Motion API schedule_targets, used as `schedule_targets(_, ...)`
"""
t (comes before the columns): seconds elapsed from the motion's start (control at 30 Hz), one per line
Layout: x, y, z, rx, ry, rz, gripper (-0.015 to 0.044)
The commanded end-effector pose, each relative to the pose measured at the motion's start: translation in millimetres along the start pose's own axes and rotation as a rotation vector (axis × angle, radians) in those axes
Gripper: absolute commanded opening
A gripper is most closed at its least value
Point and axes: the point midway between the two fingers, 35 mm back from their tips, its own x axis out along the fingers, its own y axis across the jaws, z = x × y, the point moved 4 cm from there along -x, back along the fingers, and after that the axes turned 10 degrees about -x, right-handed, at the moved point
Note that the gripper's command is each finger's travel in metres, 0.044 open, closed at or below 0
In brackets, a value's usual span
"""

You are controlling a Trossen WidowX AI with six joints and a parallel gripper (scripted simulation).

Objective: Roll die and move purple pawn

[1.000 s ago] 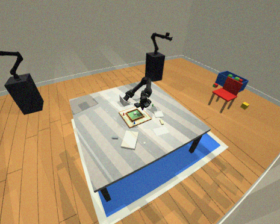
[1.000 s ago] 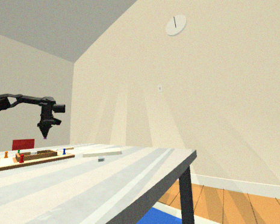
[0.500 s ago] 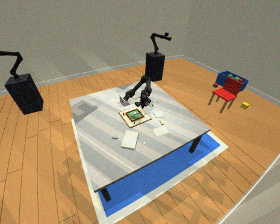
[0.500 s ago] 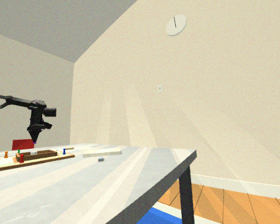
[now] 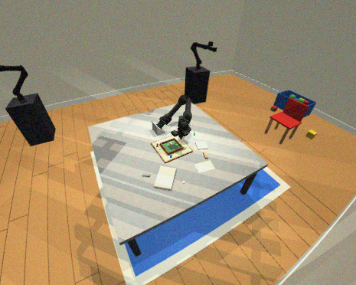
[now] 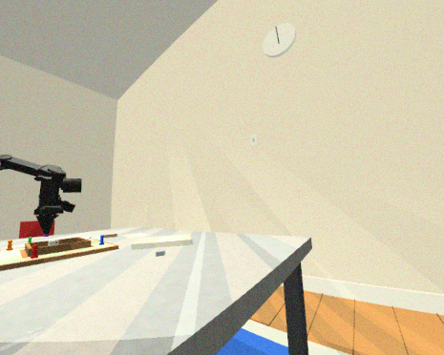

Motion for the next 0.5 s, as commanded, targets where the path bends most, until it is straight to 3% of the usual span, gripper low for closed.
schedule_targets(0.0, 15.7, 0.9, -2.6, 0.007, 0.003, 0.008, 0.0)
schedule_targets(0.47, 30.1, 1.2, -2.7, 0.007, 0.003, 0.009, 0.0)
